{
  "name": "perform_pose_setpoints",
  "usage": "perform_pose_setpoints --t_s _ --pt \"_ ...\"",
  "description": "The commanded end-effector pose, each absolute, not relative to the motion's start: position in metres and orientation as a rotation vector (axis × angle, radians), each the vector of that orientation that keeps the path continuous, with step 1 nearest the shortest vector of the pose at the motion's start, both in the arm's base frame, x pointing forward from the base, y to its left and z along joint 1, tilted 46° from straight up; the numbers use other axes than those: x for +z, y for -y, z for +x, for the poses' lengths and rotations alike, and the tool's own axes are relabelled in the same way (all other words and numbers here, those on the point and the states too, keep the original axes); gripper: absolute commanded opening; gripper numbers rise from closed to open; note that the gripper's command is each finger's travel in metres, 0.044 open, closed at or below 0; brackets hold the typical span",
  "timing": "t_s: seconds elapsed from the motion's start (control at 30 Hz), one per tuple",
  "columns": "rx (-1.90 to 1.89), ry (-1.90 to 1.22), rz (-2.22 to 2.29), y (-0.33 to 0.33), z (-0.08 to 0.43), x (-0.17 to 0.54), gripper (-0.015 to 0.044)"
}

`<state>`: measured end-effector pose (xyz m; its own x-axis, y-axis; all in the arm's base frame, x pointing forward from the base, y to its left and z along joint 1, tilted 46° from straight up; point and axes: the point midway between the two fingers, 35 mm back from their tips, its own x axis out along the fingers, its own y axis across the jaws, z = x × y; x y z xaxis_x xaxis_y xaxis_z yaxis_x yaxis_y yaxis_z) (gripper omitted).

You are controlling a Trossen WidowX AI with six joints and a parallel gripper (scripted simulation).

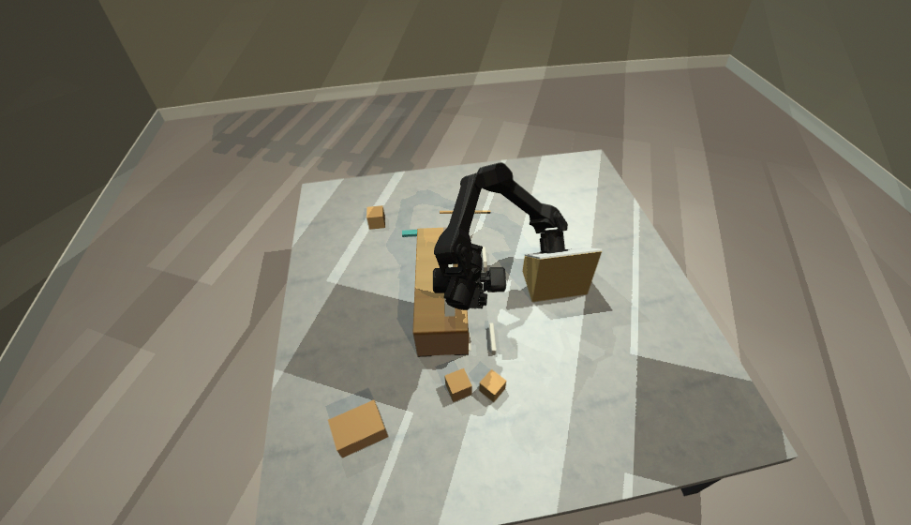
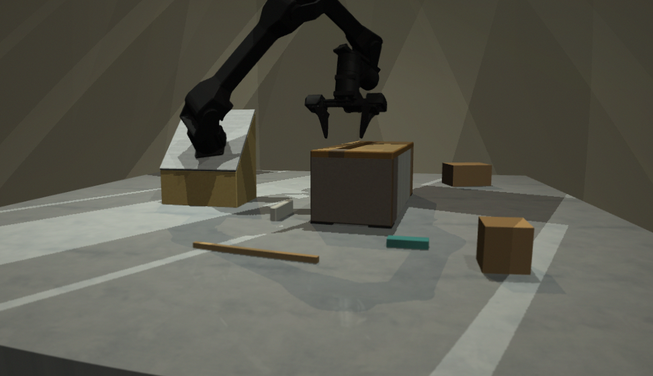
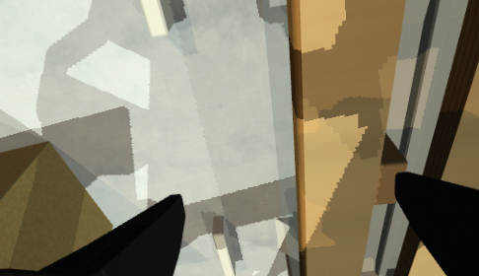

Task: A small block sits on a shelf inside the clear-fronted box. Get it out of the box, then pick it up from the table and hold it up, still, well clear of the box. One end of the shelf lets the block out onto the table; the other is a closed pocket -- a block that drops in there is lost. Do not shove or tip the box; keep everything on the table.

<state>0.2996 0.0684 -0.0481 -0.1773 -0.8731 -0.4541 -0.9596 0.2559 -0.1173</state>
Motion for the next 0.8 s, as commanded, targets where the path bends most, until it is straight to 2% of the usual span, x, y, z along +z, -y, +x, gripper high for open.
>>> perform_pose_setpoints --t_s 0.0,0.77 --pt "0.273 -2.103 -1.671 -0.064 0.3 -0.052 0.04" --pt "0.276 -2.12 -1.68 -0.034 0.298 -0.076 0.04"
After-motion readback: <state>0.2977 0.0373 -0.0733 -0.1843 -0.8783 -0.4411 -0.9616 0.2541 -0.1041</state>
